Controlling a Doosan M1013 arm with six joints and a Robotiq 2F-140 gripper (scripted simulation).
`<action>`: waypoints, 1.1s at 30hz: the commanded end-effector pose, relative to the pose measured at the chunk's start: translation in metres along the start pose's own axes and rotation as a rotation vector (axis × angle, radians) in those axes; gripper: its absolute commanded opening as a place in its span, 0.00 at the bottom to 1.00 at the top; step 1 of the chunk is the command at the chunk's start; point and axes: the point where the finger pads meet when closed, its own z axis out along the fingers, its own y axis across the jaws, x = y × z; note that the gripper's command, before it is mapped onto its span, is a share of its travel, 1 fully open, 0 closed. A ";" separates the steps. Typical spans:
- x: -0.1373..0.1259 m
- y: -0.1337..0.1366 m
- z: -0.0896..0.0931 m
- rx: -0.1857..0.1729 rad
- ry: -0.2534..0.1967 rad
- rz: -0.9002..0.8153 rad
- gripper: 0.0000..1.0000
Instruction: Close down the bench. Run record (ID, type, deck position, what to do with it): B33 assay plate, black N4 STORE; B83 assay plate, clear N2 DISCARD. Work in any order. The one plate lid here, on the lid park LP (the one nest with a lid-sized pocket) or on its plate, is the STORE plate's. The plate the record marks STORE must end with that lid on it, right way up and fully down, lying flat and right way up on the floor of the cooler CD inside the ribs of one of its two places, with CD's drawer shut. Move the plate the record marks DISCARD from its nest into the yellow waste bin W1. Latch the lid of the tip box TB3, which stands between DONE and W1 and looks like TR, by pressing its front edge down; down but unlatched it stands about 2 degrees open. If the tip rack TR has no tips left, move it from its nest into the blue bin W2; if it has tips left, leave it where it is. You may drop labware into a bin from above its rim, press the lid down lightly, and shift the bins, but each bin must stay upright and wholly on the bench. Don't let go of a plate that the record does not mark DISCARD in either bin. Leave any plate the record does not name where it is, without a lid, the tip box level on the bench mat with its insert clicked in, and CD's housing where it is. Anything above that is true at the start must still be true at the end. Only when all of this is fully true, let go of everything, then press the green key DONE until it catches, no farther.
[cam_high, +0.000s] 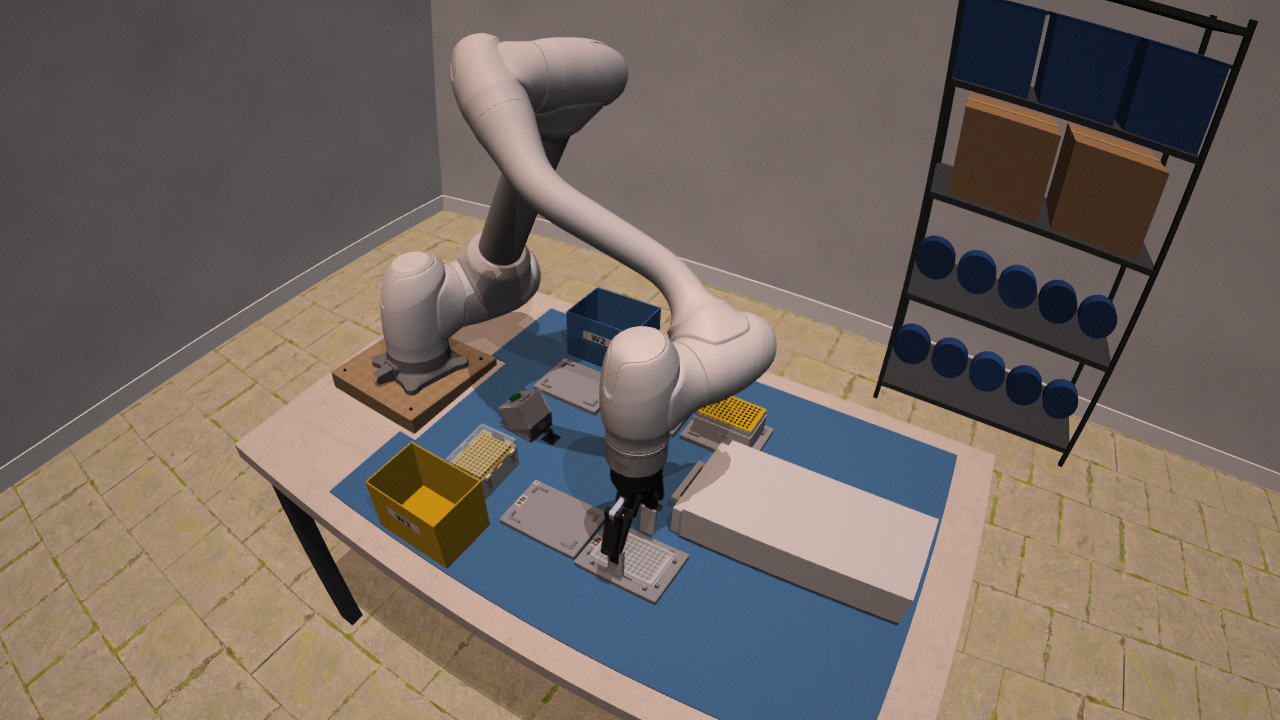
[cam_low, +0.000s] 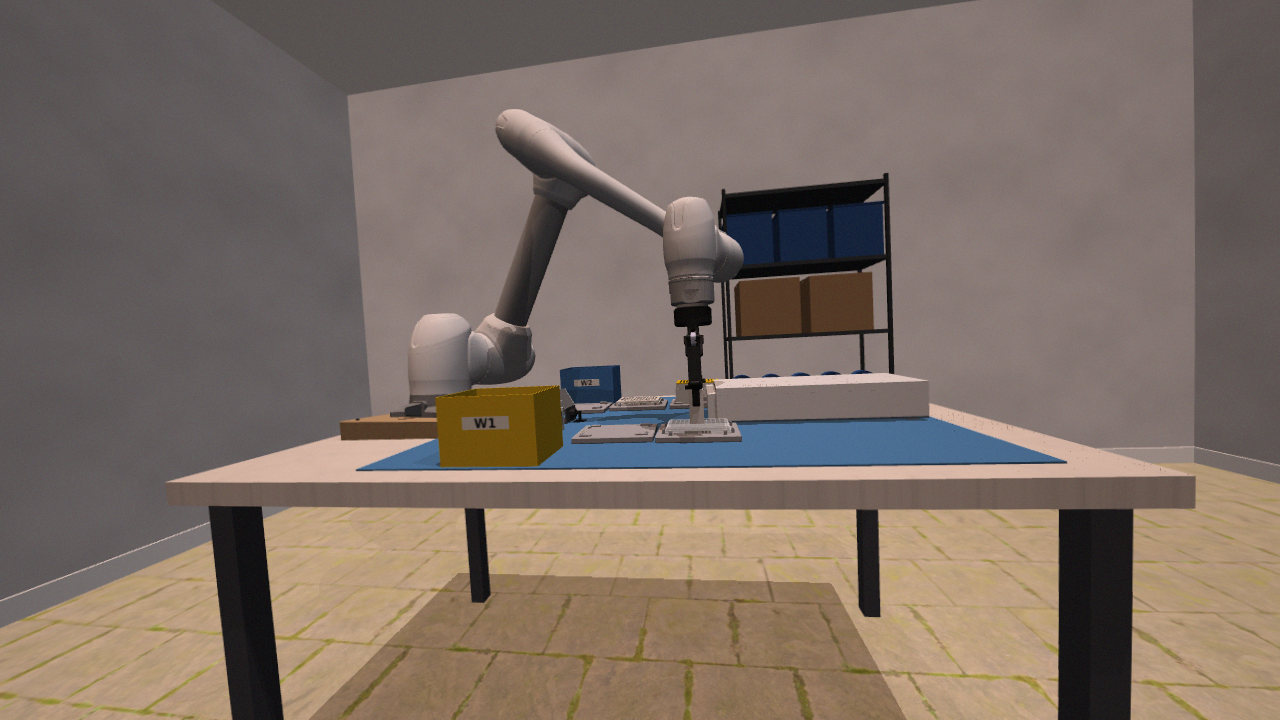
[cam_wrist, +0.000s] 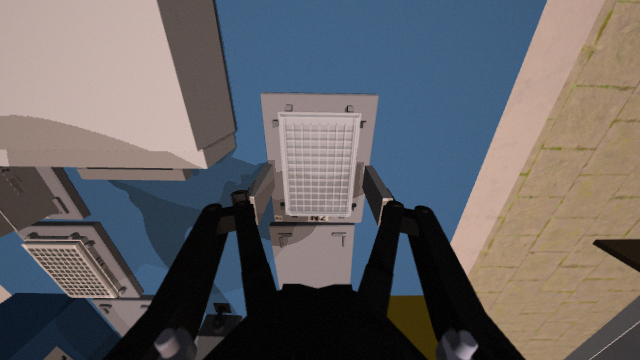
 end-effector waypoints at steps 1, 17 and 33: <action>0.000 0.000 0.000 0.000 0.000 0.000 0.66; 0.000 0.000 0.019 0.000 0.000 0.000 0.66; 0.000 0.000 0.020 0.000 0.000 0.000 0.63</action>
